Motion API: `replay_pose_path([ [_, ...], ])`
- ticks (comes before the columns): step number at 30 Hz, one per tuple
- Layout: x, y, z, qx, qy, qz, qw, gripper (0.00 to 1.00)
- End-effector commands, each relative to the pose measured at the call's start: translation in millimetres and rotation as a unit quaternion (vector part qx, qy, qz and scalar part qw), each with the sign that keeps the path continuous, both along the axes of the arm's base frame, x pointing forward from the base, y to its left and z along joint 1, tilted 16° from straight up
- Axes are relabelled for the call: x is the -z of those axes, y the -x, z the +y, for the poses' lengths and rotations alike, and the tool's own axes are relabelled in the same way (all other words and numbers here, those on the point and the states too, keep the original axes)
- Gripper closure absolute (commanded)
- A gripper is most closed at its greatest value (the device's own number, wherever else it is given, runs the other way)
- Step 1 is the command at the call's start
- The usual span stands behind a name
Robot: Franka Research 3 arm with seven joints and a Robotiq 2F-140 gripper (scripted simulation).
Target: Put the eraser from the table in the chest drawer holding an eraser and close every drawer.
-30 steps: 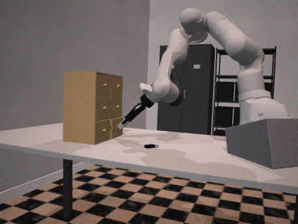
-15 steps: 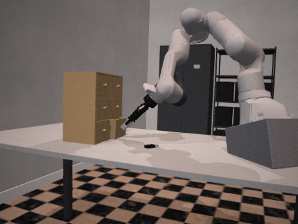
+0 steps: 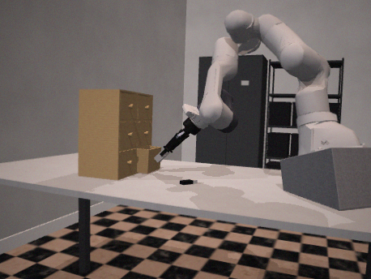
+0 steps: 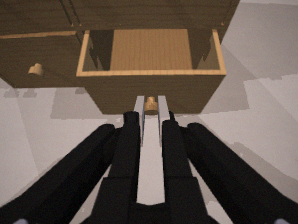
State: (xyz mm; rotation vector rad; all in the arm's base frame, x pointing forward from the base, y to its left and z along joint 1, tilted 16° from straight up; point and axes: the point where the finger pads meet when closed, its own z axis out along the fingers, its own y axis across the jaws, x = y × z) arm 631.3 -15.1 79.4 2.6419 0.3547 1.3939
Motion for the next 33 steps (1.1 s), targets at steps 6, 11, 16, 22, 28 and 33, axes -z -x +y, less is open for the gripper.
replay_pose_path([
  [6, 1.3, 10.0, -1.8, 0.002, -0.003, -0.001, 1.000, 0.92],
  [11, 1.8, 12.5, -2.3, 0.002, -0.003, -0.001, 1.000, 0.92],
  [16, 2.3, 15.7, -2.9, 0.002, -0.003, -0.001, 1.000, 0.92],
  [22, 2.7, 17.8, -3.3, 0.002, -0.003, -0.001, 1.000, 0.92],
  [28, 2.8, 18.4, -3.4, 0.002, -0.003, -0.001, 1.000, 0.92],
  [33, 2.8, 18.5, -3.4, 0.002, -0.003, -0.001, 1.000, 0.92],
])
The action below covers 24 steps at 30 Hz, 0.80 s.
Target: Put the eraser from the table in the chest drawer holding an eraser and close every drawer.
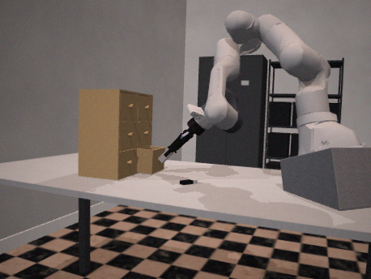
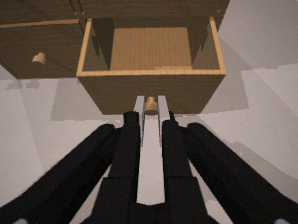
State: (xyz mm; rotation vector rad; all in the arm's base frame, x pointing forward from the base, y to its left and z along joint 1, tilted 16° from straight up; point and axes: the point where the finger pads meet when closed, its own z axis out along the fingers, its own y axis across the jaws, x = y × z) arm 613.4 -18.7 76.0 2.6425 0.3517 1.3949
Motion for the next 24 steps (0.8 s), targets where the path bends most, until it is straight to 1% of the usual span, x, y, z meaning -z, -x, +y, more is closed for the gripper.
replay_pose_path([
  [1, -0.6, 0.5, 0.1, 0.001, -0.003, -0.001, 1.000, 0.92],
  [9, -0.6, 0.5, 0.1, 0.001, -0.003, -0.001, 1.000, 0.92],
  [10, -0.6, 0.5, 0.1, 0.001, -0.003, -0.001, 1.000, 0.90],
  [13, -0.6, 0.5, 0.1, 0.001, -0.003, -0.001, 1.000, 0.90],
  [14, -0.6, 0.5, 0.1, 0.001, -0.003, -0.001, 1.000, 0.87],
  [19, -0.6, 0.5, 0.1, 0.001, -0.003, -0.001, 1.000, 0.82],
  [20, -0.6, 0.5, 0.1, 0.001, -0.003, -0.001, 1.000, 0.80],
  [24, -0.6, 0.5, 0.1, 0.001, -0.003, -0.001, 1.000, 0.80],
])
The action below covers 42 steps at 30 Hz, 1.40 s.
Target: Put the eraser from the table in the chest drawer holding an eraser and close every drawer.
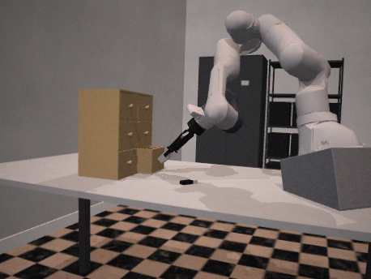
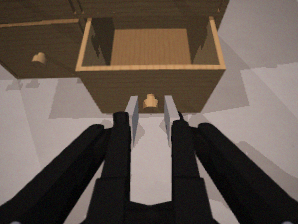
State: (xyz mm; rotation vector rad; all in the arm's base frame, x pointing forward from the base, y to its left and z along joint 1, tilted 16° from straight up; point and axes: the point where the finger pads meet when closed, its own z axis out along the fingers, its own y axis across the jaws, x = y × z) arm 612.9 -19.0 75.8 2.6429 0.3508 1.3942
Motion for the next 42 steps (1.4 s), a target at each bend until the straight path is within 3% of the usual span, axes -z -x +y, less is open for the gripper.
replay_pose_path([
  [1, -0.8, 0.0, 0.5, 0.001, -0.003, -0.001, 1.000, 0.80],
  [8, 0.2, 6.3, -0.7, 0.001, -0.003, -0.001, 1.000, 0.80],
  [18, 7.2, 46.7, -8.2, 0.001, -0.003, -0.001, 1.000, 0.80],
  [25, 6.7, 49.2, -8.4, 0.001, -0.003, -0.001, 1.000, 0.80],
  [29, -6.5, 61.1, -7.2, 0.001, -0.003, -0.001, 1.000, 0.80],
  [37, -55.8, 105.4, -2.4, 0.001, -0.003, -0.001, 1.000, 0.80],
  [42, -63.8, 112.6, -1.7, -0.001, -0.004, -0.007, 1.000, 0.80],
])
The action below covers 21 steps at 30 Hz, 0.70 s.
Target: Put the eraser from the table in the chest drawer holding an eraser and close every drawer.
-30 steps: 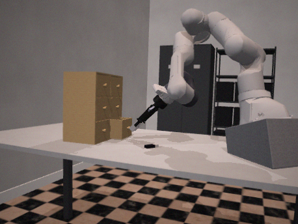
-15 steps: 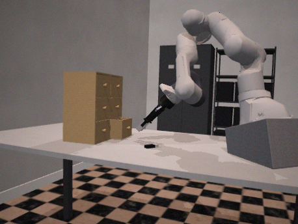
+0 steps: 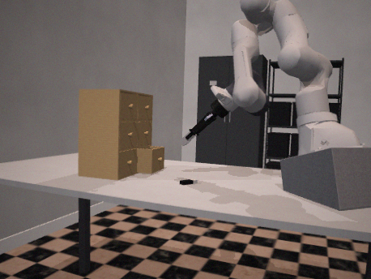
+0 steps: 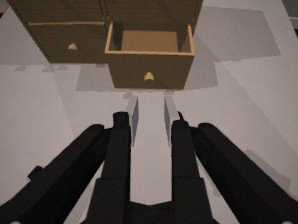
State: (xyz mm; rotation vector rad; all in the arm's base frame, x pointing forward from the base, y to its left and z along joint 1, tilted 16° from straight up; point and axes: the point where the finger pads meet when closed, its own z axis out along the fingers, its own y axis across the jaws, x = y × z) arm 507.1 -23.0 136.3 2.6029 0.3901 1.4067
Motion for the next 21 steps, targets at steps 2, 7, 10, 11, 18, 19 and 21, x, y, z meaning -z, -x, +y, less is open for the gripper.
replay_pose_path([
  [2, -4.6, 7.9, 2.5, 0.006, -0.021, -0.001, 1.000, 0.80],
  [7, -4.7, 7.9, 2.5, 0.006, -0.021, -0.001, 1.000, 0.80],
  [10, -4.7, 7.9, 2.5, 0.006, -0.021, -0.001, 1.000, 0.80],
  [11, -4.7, 7.9, 2.5, 0.006, -0.021, -0.001, 1.000, 0.80],
  [18, -4.6, 7.8, 2.6, 0.006, -0.021, 0.000, 1.000, 0.80],
  [19, -4.3, 7.3, 2.9, 0.005, -0.021, 0.002, 1.000, 0.80],
  [21, -4.3, 7.3, 2.9, 0.005, -0.021, 0.002, 1.000, 0.80],
])
